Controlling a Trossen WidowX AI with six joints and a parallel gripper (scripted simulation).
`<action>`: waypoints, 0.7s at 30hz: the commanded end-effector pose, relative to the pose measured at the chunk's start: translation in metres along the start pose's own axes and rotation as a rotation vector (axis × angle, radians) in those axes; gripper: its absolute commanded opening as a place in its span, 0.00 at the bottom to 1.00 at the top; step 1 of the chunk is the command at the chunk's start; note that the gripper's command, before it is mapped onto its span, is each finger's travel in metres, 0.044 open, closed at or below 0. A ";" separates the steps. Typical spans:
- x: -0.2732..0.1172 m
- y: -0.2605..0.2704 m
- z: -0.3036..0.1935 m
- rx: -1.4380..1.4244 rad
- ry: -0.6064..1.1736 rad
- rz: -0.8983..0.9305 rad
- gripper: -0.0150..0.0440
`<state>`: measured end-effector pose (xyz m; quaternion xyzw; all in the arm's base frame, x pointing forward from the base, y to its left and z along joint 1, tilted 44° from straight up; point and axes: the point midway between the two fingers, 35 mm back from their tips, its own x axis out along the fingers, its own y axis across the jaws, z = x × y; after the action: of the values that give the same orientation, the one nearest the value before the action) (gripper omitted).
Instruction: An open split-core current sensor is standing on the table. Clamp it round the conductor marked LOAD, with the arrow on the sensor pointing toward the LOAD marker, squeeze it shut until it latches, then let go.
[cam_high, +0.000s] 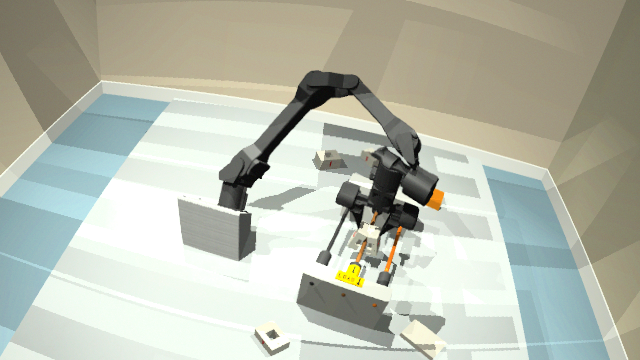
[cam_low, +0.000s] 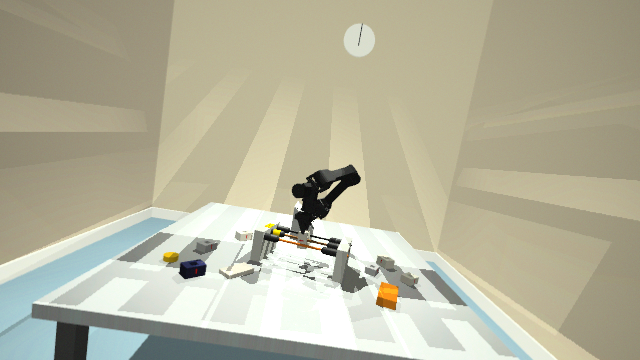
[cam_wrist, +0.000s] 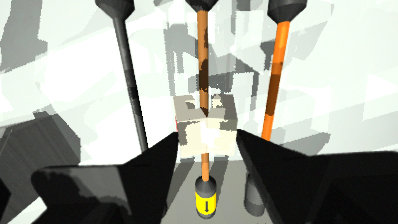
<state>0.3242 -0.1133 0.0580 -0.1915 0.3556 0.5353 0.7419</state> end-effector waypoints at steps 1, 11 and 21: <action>0.000 0.000 0.000 0.000 0.000 0.001 0.25; 0.000 0.000 0.000 0.000 0.000 0.001 0.25; 0.000 0.000 0.000 0.000 0.000 0.001 0.48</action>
<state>0.3242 -0.1133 0.0580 -0.1916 0.3556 0.5353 0.7418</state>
